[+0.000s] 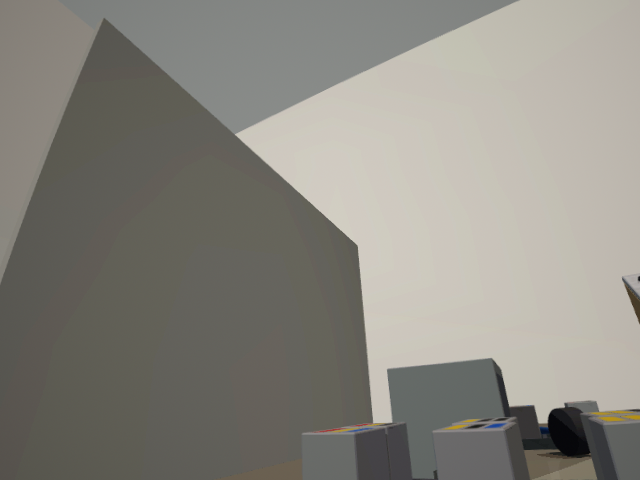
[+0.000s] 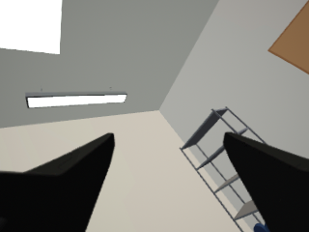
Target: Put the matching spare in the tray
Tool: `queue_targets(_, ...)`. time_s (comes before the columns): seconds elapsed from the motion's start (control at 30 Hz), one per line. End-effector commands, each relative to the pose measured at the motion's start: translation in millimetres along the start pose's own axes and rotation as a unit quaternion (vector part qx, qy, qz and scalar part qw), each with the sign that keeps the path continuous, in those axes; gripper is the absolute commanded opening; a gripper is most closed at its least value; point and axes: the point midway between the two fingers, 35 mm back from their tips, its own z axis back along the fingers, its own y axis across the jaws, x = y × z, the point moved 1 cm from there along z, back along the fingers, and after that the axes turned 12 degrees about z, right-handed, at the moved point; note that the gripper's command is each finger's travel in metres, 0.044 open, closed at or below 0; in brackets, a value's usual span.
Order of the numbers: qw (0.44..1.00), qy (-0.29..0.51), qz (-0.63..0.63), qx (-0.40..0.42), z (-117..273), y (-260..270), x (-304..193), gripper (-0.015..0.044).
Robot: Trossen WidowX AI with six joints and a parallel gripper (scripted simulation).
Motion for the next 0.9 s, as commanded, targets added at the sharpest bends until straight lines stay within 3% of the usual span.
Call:
queue_targets(0.0,1.0,0.0,0.0,0.0,0,0,0,0.0426)
queue_targets(0.33,0.999,-0.03,0.006,0.006,-1,22,15,0.044)
queue_targets(0.87,0.956,-0.195,0.161,0.152,25,229,72,0.044)
